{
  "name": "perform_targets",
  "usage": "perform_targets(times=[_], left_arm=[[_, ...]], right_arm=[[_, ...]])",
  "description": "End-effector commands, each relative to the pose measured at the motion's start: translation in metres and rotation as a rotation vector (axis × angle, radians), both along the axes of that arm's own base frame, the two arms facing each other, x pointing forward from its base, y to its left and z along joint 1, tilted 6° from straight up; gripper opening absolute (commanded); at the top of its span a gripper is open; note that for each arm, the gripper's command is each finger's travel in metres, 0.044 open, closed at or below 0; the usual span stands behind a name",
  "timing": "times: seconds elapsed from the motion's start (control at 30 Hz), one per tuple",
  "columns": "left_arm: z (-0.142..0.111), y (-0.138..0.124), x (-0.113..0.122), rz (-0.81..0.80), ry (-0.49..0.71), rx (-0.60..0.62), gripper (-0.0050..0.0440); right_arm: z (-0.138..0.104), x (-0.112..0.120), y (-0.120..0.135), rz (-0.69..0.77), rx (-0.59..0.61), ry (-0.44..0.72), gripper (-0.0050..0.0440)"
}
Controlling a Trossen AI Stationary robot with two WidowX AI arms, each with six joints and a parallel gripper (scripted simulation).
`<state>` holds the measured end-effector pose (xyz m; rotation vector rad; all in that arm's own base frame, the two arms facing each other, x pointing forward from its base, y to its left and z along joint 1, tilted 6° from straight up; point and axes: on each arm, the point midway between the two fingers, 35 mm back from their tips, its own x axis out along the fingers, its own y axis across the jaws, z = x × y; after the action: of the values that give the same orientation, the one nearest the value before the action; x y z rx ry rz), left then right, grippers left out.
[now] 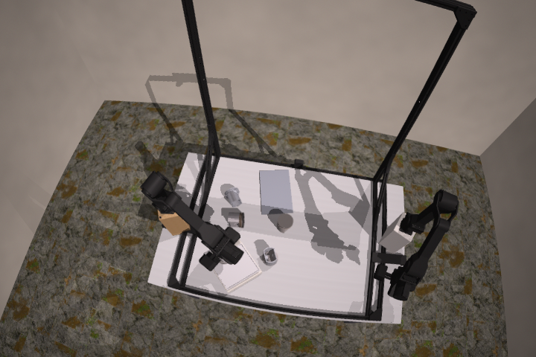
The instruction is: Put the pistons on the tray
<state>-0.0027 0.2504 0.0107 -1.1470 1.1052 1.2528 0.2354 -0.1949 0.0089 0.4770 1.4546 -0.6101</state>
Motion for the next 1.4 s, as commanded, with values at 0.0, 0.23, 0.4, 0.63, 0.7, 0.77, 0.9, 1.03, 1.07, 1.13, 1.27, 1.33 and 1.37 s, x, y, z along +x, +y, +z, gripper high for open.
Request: perform_targets(times=[0.0,0.23,0.4,0.63,0.7,0.77,0.9,1.03,1.07,1.13,1.27,1.33,1.37], left_arm=[[0.0,0.0,0.0,-0.004,-0.002,-0.001,0.044],[0.0,0.0,0.0,-0.004,-0.002,-0.001,0.044],[0.0,0.0,0.0,-0.004,-0.002,-0.001,0.044],[0.0,0.0,0.0,-0.004,-0.002,-0.001,0.044],[0.0,0.0,0.0,-0.004,-0.002,-0.001,0.044],[0.0,0.0,0.0,-0.004,-0.002,-0.001,0.044],[0.0,0.0,0.0,-0.004,-0.002,-0.001,0.044],[0.0,0.0,0.0,-0.004,-0.002,-0.001,0.044],[0.0,0.0,0.0,-0.004,-0.002,-0.001,0.044],[0.0,0.0,0.0,-0.004,-0.002,-0.001,0.044],[0.0,0.0,0.0,-0.004,-0.002,-0.001,0.044],[0.0,0.0,0.0,-0.004,-0.002,-0.001,0.044],[0.0,0.0,0.0,-0.004,-0.002,-0.001,0.044]], right_arm=[[0.002,-0.012,0.009,0.005,-0.016,-0.013,0.0158],[0.003,-0.039,-0.013,-0.18,-0.012,-0.032,0.0158],[0.004,-0.05,-0.022,-0.26,-0.011,-0.04,0.0158],[0.006,-0.077,-0.044,-0.444,-0.007,-0.059,0.0158],[0.006,-0.085,-0.051,-0.444,-0.007,-0.059,0.0158],[0.007,-0.093,-0.057,-0.444,-0.007,-0.059,0.0158],[0.008,-0.104,-0.066,-0.444,-0.007,-0.059,0.0158],[0.008,-0.113,-0.073,-0.444,-0.007,-0.058,0.0158],[0.008,-0.113,-0.073,-0.425,0.006,-0.043,0.0158],[0.008,-0.113,-0.073,-0.388,0.03,-0.013,0.0158],[0.008,-0.113,-0.073,-0.314,0.079,0.046,0.0158],[0.008,-0.113,-0.073,-0.277,0.103,0.076,0.0158],[0.008,-0.113,-0.073,-0.258,0.115,0.091,0.0158]])
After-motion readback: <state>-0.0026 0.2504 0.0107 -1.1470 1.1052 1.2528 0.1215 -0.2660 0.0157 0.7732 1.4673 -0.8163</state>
